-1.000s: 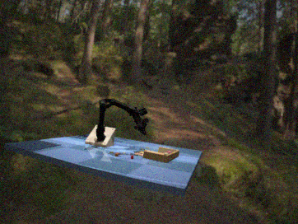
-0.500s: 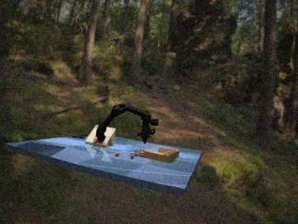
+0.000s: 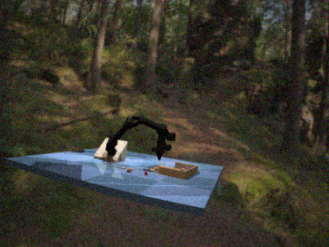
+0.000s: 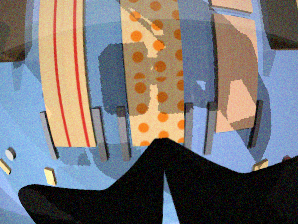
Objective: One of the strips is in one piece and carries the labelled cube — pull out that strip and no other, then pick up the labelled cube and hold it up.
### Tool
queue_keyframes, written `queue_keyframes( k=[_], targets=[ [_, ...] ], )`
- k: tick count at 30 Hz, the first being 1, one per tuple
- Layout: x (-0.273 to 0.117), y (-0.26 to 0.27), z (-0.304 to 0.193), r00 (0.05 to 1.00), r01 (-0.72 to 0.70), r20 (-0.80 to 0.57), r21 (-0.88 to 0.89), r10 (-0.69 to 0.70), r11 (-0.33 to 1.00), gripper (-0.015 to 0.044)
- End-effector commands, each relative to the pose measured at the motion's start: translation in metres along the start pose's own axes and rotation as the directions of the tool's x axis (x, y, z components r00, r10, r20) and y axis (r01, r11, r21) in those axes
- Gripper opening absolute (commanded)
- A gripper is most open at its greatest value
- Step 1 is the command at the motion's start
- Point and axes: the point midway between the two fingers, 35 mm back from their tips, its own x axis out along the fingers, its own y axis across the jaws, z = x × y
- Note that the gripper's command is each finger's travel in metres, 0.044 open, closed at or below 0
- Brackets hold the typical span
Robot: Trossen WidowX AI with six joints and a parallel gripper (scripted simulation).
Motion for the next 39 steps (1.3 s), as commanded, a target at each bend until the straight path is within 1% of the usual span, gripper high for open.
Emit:
queue_keyframes(
  k=[1, 31, 39],
  targets=[
    [0.010, 0.000, -0.002, 1.000, 0.002, -0.010, -0.006, -0.002, 1.000, 0.0000],
    [0.059, -0.003, -0.005, 1.000, 0.005, -0.010, -0.006, -0.005, 1.000, 0.0000],
    [0.061, -0.003, -0.006, 1.000, 0.005, -0.010, -0.005, -0.005, 1.000, 0.0000]
  ],
)
